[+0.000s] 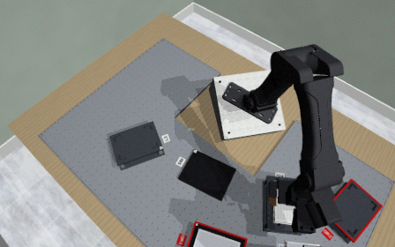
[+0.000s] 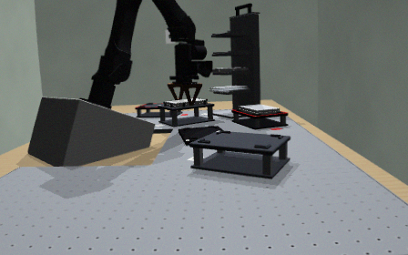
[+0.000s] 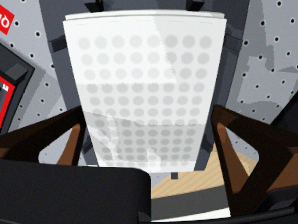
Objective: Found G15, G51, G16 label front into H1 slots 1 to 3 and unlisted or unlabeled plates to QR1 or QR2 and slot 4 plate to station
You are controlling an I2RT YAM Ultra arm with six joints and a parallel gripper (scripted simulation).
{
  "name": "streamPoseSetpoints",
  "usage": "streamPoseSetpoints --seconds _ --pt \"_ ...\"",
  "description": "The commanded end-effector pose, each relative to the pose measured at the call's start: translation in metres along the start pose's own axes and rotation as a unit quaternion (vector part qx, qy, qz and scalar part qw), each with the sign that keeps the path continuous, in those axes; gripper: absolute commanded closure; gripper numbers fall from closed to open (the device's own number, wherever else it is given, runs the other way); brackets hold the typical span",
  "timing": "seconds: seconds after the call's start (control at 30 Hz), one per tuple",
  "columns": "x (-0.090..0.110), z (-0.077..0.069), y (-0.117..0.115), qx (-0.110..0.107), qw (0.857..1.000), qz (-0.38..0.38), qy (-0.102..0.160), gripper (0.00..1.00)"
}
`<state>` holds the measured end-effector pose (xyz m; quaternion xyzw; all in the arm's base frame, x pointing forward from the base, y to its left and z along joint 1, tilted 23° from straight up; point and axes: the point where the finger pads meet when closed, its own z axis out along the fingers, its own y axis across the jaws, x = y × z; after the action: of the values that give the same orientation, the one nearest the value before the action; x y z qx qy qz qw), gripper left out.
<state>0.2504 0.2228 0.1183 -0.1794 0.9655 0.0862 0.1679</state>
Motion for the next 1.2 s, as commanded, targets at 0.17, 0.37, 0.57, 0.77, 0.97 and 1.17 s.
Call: streamPoseSetpoints --seconds 0.17,0.37,0.57,0.77,0.97,1.17 --pt "-0.0069 -0.0024 0.0025 -0.006 1.0 0.0 -0.015 0.14" --pt "-0.0069 -0.0024 0.0025 -0.006 1.0 0.0 -0.015 0.14" --pt "-0.0069 -0.0024 0.0025 -0.006 1.0 0.0 -0.015 0.14" --pt "-0.0069 -0.0024 0.0025 -0.006 1.0 0.0 -0.015 0.14" --pt "-0.0068 -0.0054 0.0024 -0.006 1.0 0.0 -0.015 0.14" --pt "-0.0066 -0.0114 0.0024 -0.006 1.0 0.0 -0.015 0.14"
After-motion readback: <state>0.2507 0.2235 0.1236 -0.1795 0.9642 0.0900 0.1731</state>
